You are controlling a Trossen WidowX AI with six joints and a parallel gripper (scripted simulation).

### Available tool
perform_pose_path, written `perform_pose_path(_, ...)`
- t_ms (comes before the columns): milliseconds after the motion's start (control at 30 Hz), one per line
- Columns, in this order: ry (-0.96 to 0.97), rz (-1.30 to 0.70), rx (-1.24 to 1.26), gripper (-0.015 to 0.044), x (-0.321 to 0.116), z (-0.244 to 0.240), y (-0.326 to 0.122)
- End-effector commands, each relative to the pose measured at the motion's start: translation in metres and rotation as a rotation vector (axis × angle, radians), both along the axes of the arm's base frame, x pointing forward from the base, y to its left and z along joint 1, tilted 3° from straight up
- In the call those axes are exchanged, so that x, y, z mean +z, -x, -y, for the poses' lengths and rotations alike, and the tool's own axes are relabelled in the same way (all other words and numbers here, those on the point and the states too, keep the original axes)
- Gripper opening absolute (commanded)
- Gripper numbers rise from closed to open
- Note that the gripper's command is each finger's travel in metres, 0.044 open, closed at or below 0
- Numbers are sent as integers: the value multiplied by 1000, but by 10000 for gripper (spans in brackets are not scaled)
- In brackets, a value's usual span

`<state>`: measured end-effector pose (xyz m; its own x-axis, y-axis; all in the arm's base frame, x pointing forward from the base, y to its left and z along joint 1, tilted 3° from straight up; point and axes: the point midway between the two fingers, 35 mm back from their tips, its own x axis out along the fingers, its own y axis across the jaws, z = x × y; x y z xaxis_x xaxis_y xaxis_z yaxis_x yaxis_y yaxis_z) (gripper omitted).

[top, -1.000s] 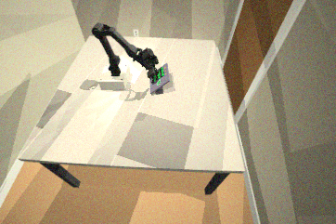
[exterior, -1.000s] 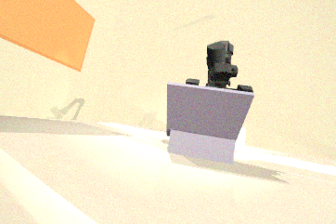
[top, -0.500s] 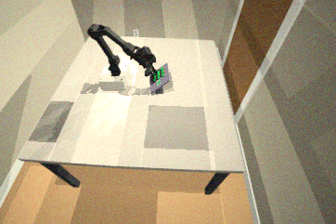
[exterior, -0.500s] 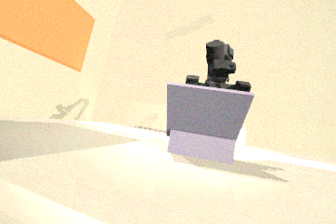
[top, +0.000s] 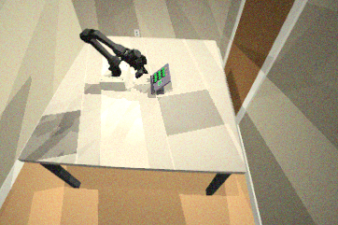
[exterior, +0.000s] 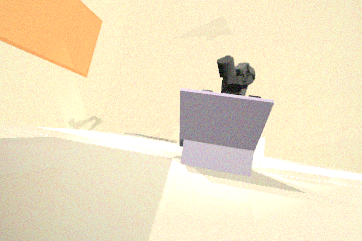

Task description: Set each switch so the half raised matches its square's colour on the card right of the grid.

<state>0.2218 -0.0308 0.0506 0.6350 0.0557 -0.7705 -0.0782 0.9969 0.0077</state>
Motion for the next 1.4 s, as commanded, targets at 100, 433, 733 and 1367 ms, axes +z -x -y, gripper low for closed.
perform_pose_path(100, -1, 22, 9, 0, -17, -1, -9)
perform_pose_path(433, -2, 36, 9, 0, -34, -4, -21)
perform_pose_path(733, -2, 36, 9, 0, -41, -4, -27)
perform_pose_path(1367, -3, 37, 9, 0, -49, -5, -34)
